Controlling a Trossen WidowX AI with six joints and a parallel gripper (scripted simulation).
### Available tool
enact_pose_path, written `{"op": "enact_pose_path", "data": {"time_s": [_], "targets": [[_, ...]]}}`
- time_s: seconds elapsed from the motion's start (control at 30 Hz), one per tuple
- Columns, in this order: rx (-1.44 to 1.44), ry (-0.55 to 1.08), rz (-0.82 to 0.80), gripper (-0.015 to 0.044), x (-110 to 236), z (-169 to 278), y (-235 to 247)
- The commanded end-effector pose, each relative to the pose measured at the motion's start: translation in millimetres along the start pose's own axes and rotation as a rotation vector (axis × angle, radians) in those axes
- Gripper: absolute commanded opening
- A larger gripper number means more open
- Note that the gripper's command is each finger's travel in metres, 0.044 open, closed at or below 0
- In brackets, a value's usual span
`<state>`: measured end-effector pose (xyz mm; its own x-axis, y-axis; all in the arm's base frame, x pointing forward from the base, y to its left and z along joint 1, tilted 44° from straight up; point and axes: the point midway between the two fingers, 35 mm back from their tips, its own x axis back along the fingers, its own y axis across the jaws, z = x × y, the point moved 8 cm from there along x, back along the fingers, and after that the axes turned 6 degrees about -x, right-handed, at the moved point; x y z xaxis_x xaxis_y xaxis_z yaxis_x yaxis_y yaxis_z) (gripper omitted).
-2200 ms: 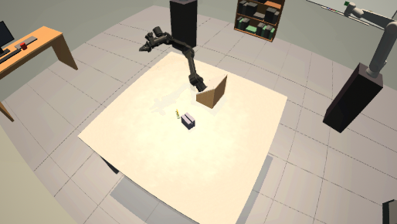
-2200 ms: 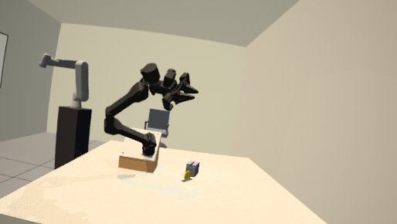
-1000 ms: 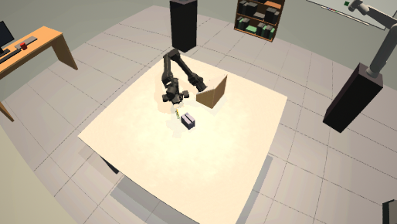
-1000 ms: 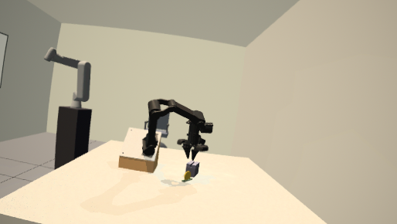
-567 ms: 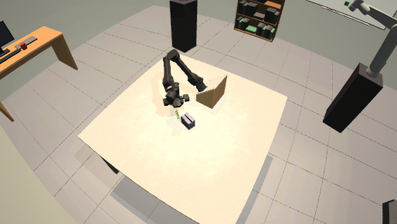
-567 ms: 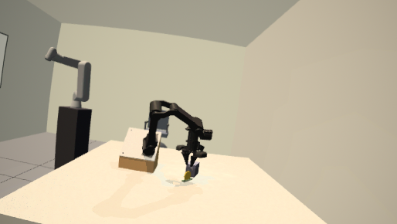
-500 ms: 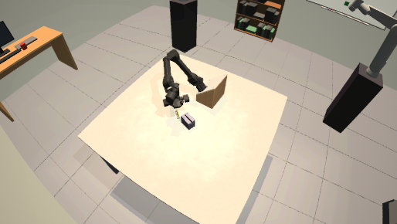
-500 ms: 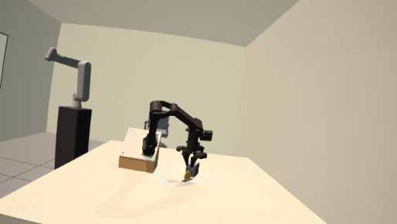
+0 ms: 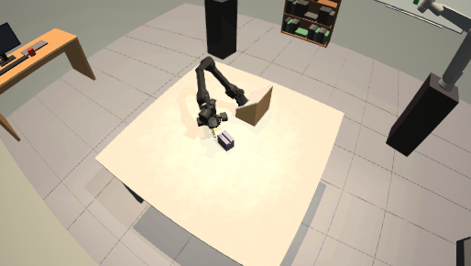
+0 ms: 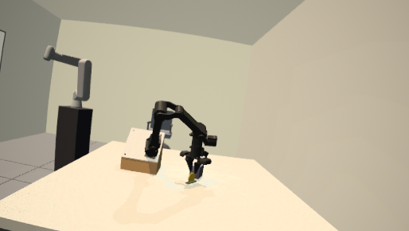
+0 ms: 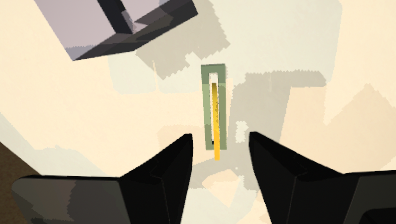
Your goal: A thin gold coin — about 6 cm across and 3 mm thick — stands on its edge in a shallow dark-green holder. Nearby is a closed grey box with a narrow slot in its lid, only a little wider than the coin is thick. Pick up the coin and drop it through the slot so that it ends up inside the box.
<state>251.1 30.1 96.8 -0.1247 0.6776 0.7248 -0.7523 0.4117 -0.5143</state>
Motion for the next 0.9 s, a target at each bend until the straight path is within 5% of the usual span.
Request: {"op": "enact_pose_path", "data": {"time_s": [0.0,0.87], "targets": [[0.007,0.005,0.0,0.0161,-8.3,0.3,1.3],[0.007,0.009,0.004,0.0161,-49.0,2.2,2.0]]}}
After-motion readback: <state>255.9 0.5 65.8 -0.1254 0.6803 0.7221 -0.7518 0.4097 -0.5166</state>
